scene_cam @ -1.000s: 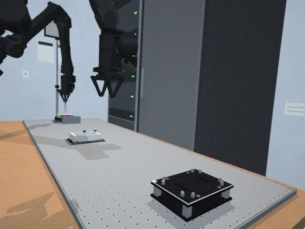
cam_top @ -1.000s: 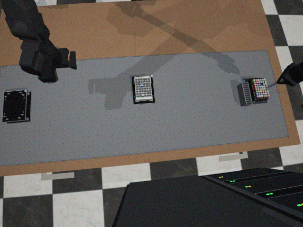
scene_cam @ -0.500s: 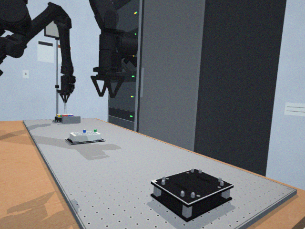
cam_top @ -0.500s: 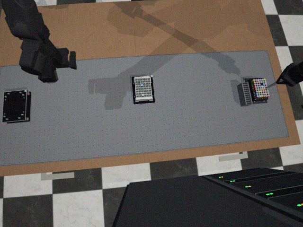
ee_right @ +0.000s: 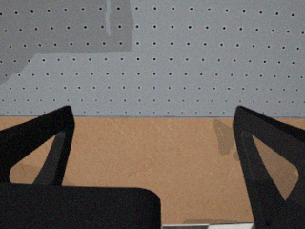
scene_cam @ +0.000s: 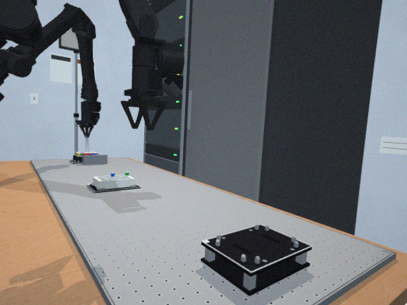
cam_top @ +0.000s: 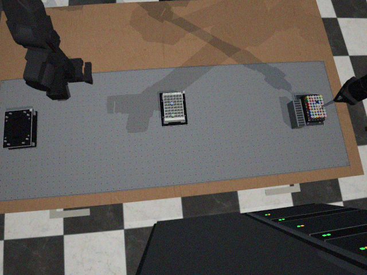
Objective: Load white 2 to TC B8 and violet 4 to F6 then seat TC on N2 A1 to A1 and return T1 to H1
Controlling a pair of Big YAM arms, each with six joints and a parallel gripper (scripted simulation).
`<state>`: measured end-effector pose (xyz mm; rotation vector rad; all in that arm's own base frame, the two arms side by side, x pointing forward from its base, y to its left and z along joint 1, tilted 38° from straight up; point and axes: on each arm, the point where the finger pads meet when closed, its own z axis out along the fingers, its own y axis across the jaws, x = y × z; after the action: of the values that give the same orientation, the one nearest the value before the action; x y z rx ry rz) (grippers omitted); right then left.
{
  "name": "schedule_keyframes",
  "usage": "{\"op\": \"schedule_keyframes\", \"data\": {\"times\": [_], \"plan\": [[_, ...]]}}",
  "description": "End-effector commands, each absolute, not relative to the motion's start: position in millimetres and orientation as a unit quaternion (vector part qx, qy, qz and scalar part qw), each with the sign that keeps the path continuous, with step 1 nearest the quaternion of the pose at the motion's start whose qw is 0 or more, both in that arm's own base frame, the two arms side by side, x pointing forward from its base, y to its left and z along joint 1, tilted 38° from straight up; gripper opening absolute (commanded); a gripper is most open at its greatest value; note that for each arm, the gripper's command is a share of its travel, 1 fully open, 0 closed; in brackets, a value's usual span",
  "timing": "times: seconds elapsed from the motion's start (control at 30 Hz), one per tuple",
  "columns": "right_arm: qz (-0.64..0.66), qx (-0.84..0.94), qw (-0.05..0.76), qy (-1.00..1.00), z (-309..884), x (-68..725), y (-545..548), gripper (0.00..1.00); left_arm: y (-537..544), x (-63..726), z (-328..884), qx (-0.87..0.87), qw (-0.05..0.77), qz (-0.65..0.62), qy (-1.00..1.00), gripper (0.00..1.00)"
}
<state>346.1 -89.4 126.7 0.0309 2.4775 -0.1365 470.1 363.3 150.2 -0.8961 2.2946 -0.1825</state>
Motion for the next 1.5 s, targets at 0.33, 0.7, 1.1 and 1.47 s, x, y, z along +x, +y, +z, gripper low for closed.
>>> {"op": "schedule_keyframes", "data": {"times": [0.33,0.7,1.1,1.47], "plan": [[-0.055,0.013,0.332,0.942,136,351,-91,1.00,368,492,158,-0.332,0.346,-0.065,0.875,0.11],[-0.055,0.013,0.332,0.942,136,351,-91,1.00,368,494,157,-0.332,0.348,-0.064,0.875,0.11],[-0.055,0.013,0.332,0.942,136,351,-91,1.00,365,492,150,-0.336,0.336,-0.068,0.877,0.11],[-0.055,0.013,0.332,0.942,136,351,-91,1.00,367,496,151,-0.333,0.343,-0.066,0.876,0.11]]}}
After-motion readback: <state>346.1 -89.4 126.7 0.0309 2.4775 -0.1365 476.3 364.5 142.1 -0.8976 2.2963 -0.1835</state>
